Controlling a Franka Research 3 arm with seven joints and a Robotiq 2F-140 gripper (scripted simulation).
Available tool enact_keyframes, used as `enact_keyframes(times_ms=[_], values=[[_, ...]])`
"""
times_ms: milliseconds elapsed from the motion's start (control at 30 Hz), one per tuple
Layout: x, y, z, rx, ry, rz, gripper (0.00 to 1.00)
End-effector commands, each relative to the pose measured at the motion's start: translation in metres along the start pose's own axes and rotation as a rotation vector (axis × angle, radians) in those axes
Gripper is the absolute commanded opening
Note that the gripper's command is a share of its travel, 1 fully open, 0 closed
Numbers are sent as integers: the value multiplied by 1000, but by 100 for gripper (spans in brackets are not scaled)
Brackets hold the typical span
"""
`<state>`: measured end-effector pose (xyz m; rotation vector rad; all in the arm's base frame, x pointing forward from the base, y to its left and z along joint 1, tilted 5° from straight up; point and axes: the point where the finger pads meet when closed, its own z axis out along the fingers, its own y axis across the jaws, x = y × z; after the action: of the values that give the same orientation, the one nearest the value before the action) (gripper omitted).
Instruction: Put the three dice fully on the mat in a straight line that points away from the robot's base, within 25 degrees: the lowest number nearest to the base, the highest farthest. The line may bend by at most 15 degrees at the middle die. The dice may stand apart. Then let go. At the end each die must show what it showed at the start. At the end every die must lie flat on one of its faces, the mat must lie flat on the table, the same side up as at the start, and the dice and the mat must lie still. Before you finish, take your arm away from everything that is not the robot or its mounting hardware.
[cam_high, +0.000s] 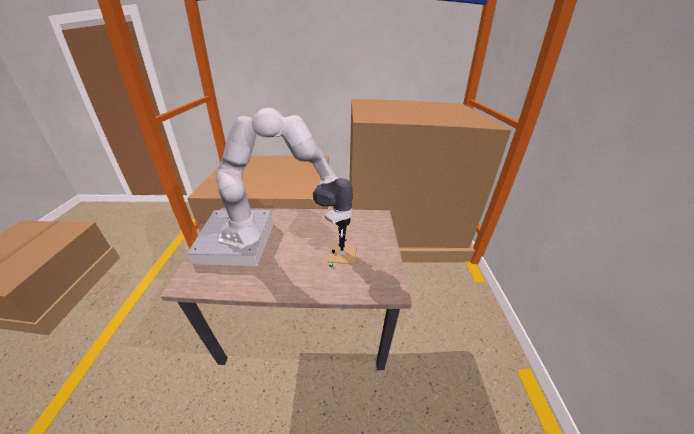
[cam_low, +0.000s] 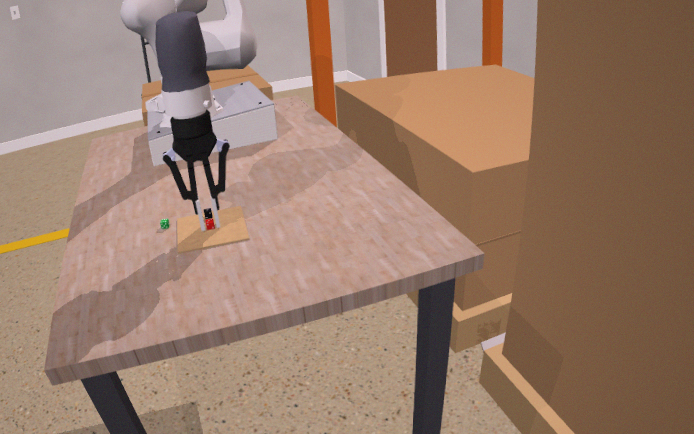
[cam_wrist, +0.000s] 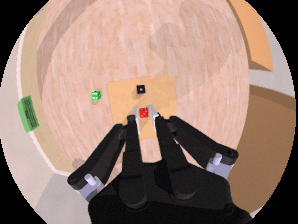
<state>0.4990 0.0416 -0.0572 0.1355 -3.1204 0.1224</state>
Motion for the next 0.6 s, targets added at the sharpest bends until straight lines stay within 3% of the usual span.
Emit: enact_keyframes(times_ms=[0, 567], values=[[-1, 0, 0, 0, -1, -5, 16], [-1, 0, -3, 0, -1, -5, 19]])
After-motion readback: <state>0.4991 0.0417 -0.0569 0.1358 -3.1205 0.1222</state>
